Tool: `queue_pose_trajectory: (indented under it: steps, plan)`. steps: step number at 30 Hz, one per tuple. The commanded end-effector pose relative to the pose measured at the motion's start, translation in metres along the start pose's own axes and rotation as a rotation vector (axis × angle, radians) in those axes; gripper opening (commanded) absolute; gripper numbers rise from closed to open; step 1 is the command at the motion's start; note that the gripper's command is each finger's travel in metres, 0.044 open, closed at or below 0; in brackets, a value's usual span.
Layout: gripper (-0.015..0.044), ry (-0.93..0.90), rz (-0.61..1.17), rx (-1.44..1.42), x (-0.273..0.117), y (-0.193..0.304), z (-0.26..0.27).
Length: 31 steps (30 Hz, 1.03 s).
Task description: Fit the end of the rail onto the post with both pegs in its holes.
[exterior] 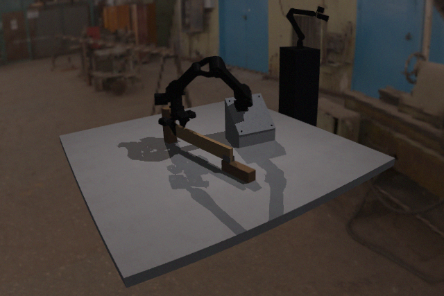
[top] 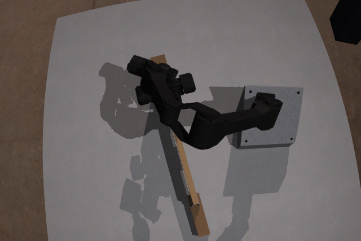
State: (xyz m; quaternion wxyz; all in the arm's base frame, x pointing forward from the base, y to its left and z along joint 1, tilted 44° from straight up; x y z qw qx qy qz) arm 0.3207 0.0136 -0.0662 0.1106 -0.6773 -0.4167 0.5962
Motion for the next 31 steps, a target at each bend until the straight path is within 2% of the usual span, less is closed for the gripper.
queue_pose_trajectory:
  steps: [1, 7, 13, 18, 31]
  plan:
    - [0.0289, 0.001, 0.001, -0.001, 0.0, 0.0, 0.0]
    - [0.044, 0.001, 0.001, -0.001, 0.0, 0.0, 0.0]
    - [0.044, 0.001, 0.001, -0.001, -0.001, -0.001, 0.0]
    - [0.044, 0.006, 0.005, 0.001, -0.029, -0.029, -0.003]
    - [0.044, 0.006, 0.005, 0.001, -0.03, -0.03, -0.003]
Point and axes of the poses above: the point midway between the two fingers, 35 mm back from their tips, its own x axis out along the fingers, its own z axis across the jaws, y = z × x, the point moved 4 cm from there along -x, back along the fingers, and after that the axes turned 6 degrees about -x, right-handed, at the moved point
